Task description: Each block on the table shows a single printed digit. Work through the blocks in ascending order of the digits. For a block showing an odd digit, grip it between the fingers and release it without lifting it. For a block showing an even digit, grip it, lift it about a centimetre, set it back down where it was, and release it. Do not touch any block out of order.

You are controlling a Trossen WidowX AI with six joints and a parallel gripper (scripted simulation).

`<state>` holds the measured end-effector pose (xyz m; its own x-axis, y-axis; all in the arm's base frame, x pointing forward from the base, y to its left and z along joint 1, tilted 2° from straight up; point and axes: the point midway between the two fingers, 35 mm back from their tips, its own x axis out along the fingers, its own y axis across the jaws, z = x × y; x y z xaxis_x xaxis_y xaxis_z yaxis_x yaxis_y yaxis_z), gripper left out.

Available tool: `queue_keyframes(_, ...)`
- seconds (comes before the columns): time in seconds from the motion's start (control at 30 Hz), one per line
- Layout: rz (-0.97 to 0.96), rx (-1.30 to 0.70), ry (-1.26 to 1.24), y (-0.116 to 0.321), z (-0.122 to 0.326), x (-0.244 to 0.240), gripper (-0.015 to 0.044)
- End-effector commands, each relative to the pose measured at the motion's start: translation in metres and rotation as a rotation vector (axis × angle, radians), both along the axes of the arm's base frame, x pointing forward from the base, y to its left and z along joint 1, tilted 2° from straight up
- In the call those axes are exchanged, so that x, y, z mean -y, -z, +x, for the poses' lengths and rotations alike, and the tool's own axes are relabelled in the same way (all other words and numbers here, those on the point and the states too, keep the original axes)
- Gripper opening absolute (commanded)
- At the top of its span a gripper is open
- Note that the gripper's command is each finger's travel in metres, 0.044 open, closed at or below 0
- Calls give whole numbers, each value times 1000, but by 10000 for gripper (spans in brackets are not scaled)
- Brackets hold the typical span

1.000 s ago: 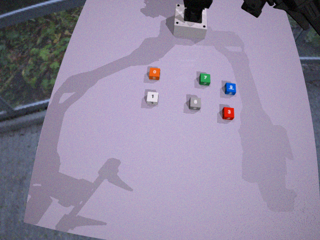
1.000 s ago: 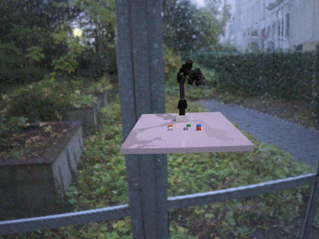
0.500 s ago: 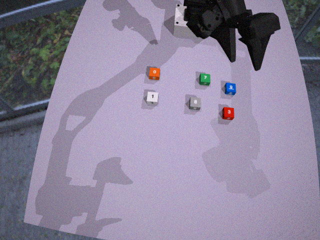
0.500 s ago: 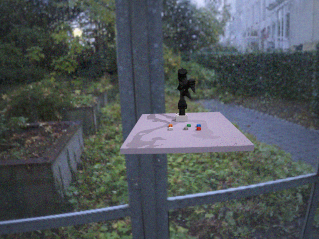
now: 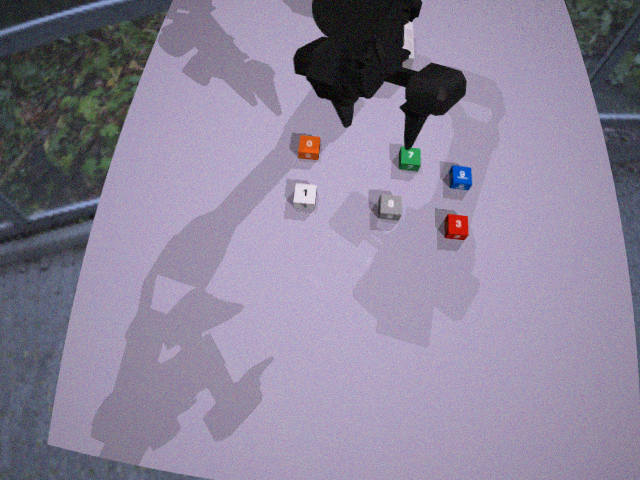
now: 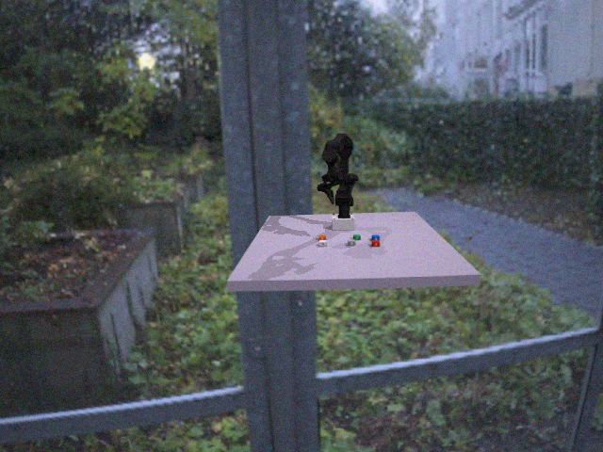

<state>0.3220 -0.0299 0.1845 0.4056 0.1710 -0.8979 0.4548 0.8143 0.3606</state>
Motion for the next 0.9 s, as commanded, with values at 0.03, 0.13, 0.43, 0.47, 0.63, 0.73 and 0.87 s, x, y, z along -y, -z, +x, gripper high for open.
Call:
queue_keyframes(0.03, -224, -199, -330, 53, -46, 49, 400)
queue_keyframes(0.13, -267, -264, -457, 66, -63, 62, 400)
queue_keyframes(0.43, -291, -318, -568, 75, -79, 71, 400)
queue_keyframes(0.47, -291, -318, -568, 75, -79, 71, 400)
queue_keyframes(0.63, -291, -318, -568, 75, -79, 71, 400)
queue_keyframes(0.73, -291, -318, -568, 75, -79, 71, 400)
queue_keyframes(0.87, -291, -318, -568, 75, -79, 71, 400)
